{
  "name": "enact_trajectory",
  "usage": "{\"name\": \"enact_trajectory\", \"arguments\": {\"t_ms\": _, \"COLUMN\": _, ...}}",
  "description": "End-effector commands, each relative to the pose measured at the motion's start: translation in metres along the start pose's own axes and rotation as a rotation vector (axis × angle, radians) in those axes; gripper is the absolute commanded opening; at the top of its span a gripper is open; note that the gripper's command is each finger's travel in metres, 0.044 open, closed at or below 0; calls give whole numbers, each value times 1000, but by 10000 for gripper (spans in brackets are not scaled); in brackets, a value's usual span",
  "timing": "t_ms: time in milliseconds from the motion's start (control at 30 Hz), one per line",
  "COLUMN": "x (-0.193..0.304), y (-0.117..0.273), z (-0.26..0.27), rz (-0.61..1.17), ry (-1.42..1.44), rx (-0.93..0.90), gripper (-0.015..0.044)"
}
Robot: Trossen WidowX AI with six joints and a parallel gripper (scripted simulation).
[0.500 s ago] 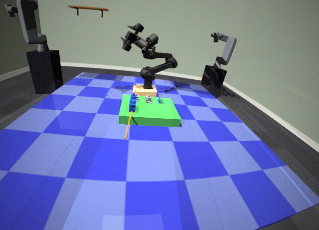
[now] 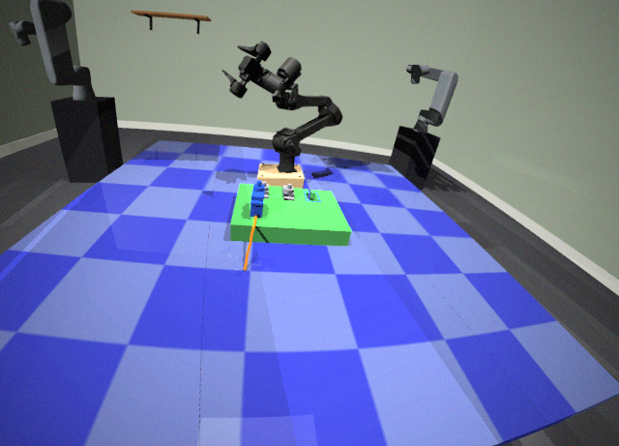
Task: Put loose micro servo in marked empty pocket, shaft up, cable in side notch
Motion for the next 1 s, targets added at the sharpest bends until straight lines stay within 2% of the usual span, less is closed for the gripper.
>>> {"name": "enact_trajectory", "arguments": {"t_ms": 0, "x": -11, "y": -4, "z": 4, "rz": -38, "ry": -75, "rx": -39, "gripper": 440}}
{"name": "enact_trajectory", "arguments": {"t_ms": 500, "x": -58, "y": -12, "z": 37, "rz": -122, "ry": -439, "rx": -293, "gripper": 440}}
{"name": "enact_trajectory", "arguments": {"t_ms": 967, "x": -99, "y": -8, "z": 72, "rz": -81, "ry": -773, "rx": -574, "gripper": 440}}
Point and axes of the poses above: the point midway between the two fingers, 35 mm back from their tips, its own y axis back along the fingers, its own z axis across the jaws, x = y × z, the point moved 4 cm from there along y, back along the fingers, and after that the axes turned 15 degrees about -y, right-handed, at the moved point
